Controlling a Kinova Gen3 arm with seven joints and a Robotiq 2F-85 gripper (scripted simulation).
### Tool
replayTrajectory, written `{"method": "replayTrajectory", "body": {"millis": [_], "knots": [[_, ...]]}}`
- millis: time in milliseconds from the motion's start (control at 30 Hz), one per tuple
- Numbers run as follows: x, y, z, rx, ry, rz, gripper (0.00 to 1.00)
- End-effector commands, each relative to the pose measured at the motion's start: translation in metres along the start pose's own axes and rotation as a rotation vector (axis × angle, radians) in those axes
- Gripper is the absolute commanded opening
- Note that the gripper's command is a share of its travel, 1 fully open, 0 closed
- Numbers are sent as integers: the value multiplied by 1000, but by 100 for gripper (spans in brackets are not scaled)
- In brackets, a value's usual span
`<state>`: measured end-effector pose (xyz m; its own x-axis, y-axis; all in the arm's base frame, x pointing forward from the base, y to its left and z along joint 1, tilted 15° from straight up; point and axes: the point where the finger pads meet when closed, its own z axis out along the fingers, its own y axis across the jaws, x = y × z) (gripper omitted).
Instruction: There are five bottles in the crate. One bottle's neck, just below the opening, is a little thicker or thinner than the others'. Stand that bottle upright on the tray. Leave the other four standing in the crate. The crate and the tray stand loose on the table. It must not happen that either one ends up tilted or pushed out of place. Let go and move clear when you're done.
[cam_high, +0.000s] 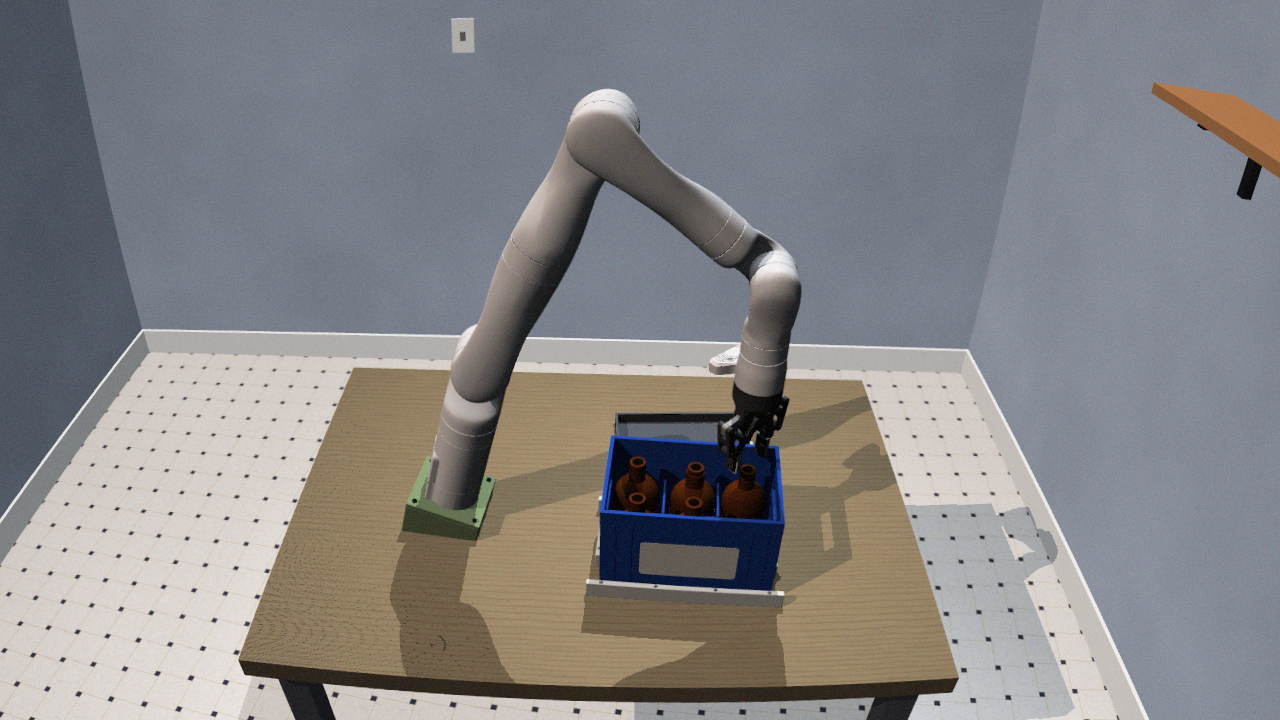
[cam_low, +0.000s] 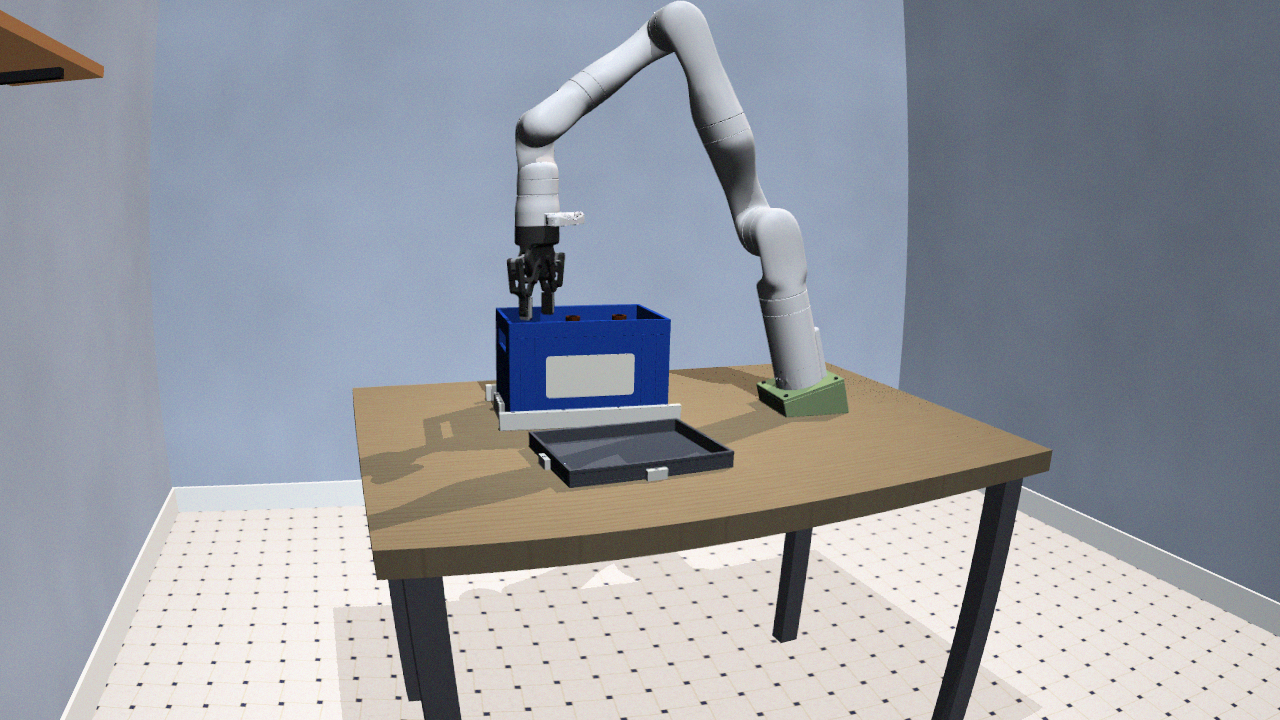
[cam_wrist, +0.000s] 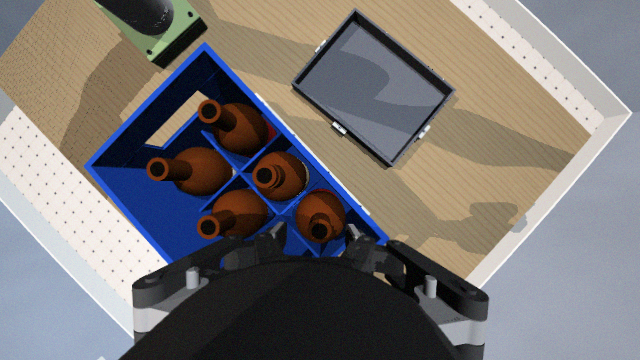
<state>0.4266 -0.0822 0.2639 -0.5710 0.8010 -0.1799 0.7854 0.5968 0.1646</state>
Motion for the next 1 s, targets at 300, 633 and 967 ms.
{"method": "replayTrajectory", "body": {"millis": [300, 633, 967], "knots": [[-2, 3, -37, -14, -12, 0, 64], [-2, 3, -52, -14, -12, 0, 64], [-2, 3, -53, -14, -12, 0, 0]]}}
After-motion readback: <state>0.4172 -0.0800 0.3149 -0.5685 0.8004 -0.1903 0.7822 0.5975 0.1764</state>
